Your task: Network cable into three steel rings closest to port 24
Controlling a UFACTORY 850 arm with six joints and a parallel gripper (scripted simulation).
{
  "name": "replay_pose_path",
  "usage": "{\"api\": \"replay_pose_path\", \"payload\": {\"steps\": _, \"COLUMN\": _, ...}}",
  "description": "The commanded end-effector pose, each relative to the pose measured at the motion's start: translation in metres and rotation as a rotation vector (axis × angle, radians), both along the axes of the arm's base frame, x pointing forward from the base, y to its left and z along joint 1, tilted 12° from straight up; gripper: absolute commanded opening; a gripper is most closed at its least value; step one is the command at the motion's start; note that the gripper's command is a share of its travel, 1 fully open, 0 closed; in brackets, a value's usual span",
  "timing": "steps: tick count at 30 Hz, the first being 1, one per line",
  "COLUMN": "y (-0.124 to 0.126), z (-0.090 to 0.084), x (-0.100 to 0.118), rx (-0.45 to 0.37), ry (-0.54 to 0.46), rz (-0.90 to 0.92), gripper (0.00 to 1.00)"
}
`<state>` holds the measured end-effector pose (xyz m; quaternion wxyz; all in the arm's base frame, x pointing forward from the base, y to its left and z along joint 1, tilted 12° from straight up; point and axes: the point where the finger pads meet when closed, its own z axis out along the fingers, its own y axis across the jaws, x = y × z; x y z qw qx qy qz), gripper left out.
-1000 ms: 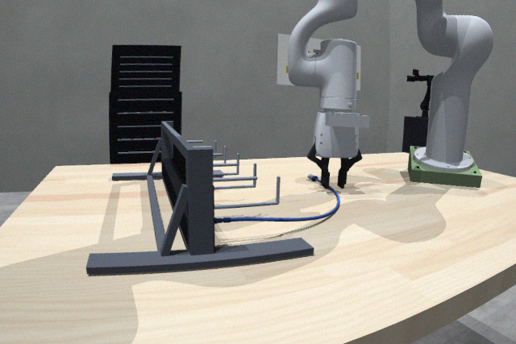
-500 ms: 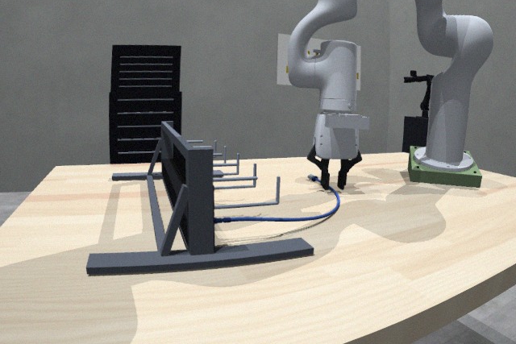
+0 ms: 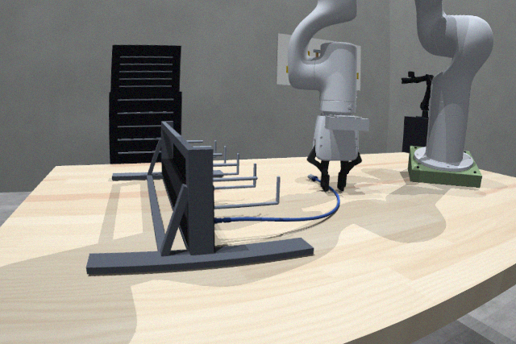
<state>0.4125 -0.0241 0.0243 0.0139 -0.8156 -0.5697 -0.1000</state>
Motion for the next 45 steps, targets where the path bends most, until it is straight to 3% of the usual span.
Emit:
{"api": "replay_pose_path", "payload": {"steps": 1, "y": -0.0001, "z": -0.0003, "x": 0.0008, "rx": 0.0, "ry": -0.002, "rz": 0.0, "gripper": 0.35}}
{"api": "replay_pose_path", "payload": {"steps": 31, "y": 0.0001, "z": -0.0017, "x": 0.001, "rx": 0.0, "ry": -0.002, "rz": 0.0, "gripper": 0.35}}
{"api": "replay_pose_path", "payload": {"steps": 32, "y": 0.0001, "z": -0.0017, "x": 0.001, "rx": 0.0, "ry": -0.002, "rz": 0.0, "gripper": 0.0}}
{"api": "replay_pose_path", "payload": {"steps": 45, "y": 0.0001, "z": -0.0017, "x": 0.001, "rx": 0.0, "ry": -0.002, "rz": 0.0, "gripper": 0.0}}
